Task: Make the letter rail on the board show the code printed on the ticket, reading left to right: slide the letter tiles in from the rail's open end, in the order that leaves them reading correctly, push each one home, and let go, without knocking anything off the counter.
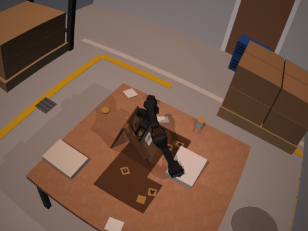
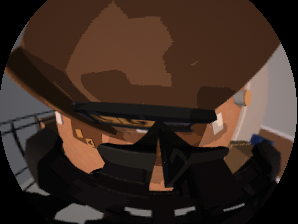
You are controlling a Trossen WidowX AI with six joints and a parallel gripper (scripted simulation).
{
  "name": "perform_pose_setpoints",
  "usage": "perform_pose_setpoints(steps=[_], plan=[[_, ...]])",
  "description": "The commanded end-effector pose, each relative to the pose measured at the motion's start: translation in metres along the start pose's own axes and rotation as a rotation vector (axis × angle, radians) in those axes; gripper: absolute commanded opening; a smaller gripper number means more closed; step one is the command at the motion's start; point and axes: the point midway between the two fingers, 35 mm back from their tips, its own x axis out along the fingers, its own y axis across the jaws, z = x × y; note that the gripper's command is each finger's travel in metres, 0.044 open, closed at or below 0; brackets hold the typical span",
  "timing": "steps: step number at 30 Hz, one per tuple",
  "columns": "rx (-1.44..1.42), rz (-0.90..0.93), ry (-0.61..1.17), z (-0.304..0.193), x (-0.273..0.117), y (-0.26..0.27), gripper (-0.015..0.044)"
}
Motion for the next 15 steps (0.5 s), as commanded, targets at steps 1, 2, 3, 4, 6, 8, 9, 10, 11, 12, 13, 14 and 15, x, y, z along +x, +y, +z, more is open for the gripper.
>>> perform_pose_setpoints(steps=[1,2,3,4,6,8,9,10,11,12,13,14,15], plan=[[0.002,0.001,-0.004,0.0006,-0.0003,0.0021,0.0000],[0.002,0.001,-0.004,0.0007,-0.0003,0.0024,0.0000],[0.002,0.001,-0.004,0.0007,-0.0003,0.0028,0.0000],[0.002,0.001,-0.004,0.0007,-0.0002,0.0031,0.0000],[0.002,0.001,-0.004,0.0007,-0.0002,0.0038,0.0000],[0.003,0.001,-0.004,0.0007,-0.0002,0.0044,0.0000],[0.003,0.001,-0.004,0.0007,-0.0002,0.0048,0.0000],[0.003,0.001,-0.004,0.0007,-0.0002,0.0051,0.0000],[0.003,0.001,-0.004,0.0007,-0.0001,0.0054,0.0000],[0.003,0.001,-0.004,0.0007,-0.0001,0.0057,0.0000],[0.003,0.001,-0.004,0.0007,-0.0001,0.0061,0.0000],[0.003,0.001,-0.004,0.0007,-0.0001,0.0064,0.0000],[0.003,0.001,-0.004,0.0007,0.0000,0.0067,0.0000]])
